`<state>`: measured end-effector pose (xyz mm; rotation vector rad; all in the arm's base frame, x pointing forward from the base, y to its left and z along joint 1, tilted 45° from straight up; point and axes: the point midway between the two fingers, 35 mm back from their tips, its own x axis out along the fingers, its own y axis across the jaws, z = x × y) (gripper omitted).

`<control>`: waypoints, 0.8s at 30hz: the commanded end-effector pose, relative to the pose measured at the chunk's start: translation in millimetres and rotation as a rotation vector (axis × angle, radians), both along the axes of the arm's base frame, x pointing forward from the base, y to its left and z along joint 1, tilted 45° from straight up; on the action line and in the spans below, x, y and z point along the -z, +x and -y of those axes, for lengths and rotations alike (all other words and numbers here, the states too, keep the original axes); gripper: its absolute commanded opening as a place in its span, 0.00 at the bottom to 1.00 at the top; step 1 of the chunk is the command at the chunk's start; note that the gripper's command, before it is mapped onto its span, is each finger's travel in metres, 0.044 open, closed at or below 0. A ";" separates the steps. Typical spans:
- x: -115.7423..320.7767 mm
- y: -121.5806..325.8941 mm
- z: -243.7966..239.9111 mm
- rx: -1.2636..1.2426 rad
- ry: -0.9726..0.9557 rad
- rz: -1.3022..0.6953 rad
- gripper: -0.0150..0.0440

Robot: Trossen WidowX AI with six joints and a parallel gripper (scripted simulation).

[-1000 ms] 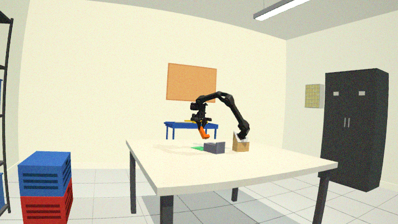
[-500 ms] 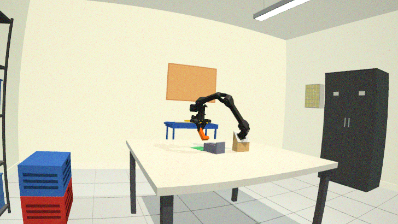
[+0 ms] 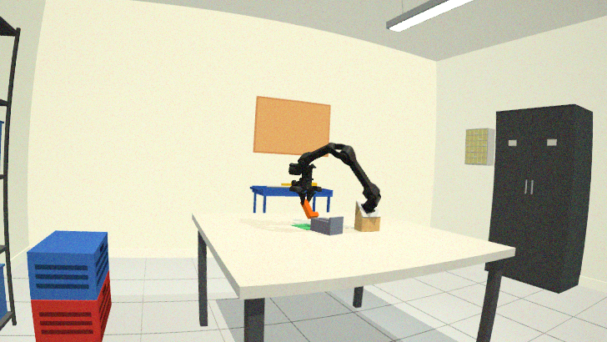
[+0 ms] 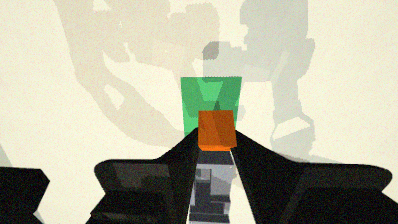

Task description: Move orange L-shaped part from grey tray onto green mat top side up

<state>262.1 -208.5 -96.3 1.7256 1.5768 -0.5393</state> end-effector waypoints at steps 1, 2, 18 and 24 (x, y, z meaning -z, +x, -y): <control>7.9 -0.3 -8.8 0.004 0.015 -0.007 0.25; 9.0 0.0 -9.9 0.004 0.015 -0.007 0.25; 26.6 4.1 -27.0 0.004 0.016 -0.006 0.25; 31.3 5.1 -31.7 0.004 0.016 -0.006 0.25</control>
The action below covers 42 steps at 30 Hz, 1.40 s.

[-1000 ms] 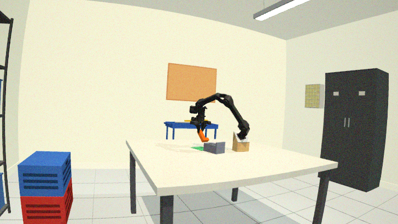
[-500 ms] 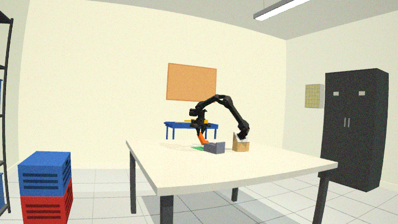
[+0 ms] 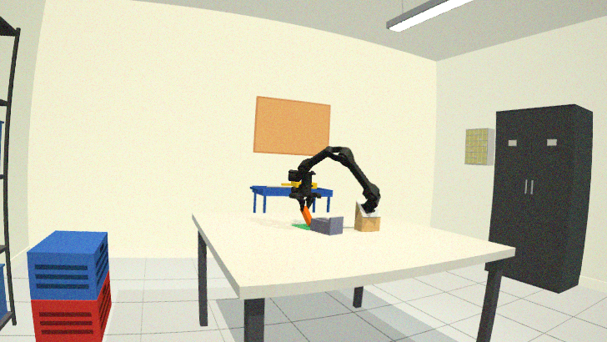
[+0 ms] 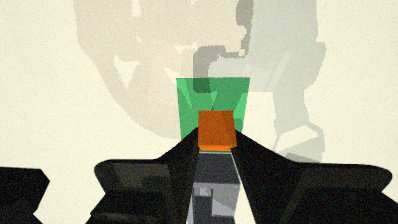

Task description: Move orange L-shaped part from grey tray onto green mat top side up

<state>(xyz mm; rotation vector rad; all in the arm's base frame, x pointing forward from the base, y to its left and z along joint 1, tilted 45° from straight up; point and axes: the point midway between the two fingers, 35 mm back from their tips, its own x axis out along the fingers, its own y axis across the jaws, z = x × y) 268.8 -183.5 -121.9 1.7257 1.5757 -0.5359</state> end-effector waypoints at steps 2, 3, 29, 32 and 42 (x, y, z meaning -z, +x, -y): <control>5.7 -1.6 -6.7 0.004 0.015 -0.009 0.25; 5.7 -1.6 -6.7 0.004 0.015 -0.009 0.25; 4.7 -1.4 -5.4 -0.001 0.009 -0.007 0.34; 4.7 -1.4 -5.4 -0.001 0.009 -0.007 0.48; -27.1 -7.1 28.1 0.003 0.009 -0.010 0.92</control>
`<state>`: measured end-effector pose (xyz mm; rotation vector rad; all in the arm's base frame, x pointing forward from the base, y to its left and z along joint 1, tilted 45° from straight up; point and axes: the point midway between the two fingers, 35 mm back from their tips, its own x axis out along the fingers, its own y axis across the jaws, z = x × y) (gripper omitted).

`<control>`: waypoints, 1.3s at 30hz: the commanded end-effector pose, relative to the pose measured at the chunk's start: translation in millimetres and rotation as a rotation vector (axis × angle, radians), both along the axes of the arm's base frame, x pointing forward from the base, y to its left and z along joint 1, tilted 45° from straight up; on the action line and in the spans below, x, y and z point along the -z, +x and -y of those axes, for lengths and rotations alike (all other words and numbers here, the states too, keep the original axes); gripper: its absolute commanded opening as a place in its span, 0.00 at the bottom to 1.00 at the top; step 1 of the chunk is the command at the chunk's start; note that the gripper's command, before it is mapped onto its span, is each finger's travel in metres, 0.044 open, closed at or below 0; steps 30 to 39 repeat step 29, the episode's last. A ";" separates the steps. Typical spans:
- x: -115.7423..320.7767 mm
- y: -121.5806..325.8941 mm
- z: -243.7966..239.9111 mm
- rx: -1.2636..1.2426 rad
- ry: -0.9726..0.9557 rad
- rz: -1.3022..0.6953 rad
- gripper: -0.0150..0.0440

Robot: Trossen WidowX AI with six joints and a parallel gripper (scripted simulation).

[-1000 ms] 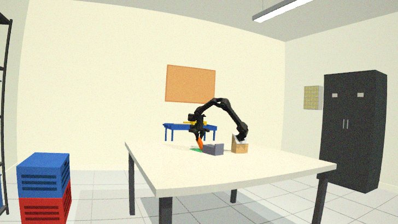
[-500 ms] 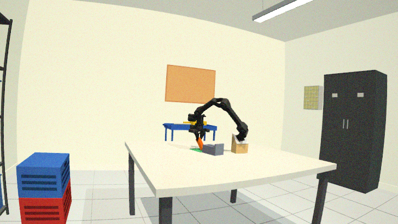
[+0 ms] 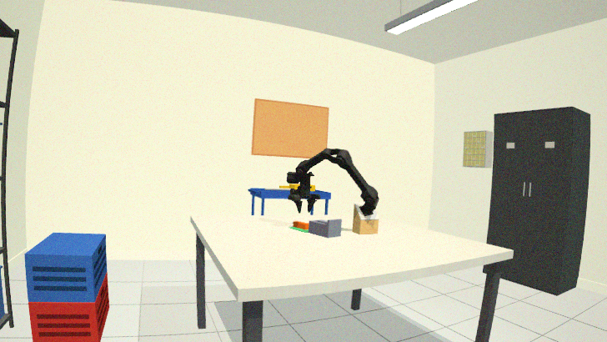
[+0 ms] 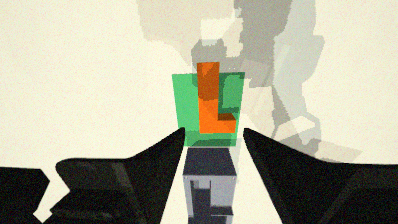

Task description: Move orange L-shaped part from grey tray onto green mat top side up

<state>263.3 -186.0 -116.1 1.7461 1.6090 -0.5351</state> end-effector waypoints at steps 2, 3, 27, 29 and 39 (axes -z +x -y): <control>-41.2 -7.4 43.2 0.006 -0.019 0.012 0.93; -47.6 -9.5 48.3 0.006 -0.019 0.011 0.93; -43.9 -9.1 48.0 0.021 -0.019 0.015 0.93; -43.9 -9.1 48.0 0.021 -0.019 0.015 0.93; -43.9 -9.1 48.0 0.021 -0.019 0.015 0.93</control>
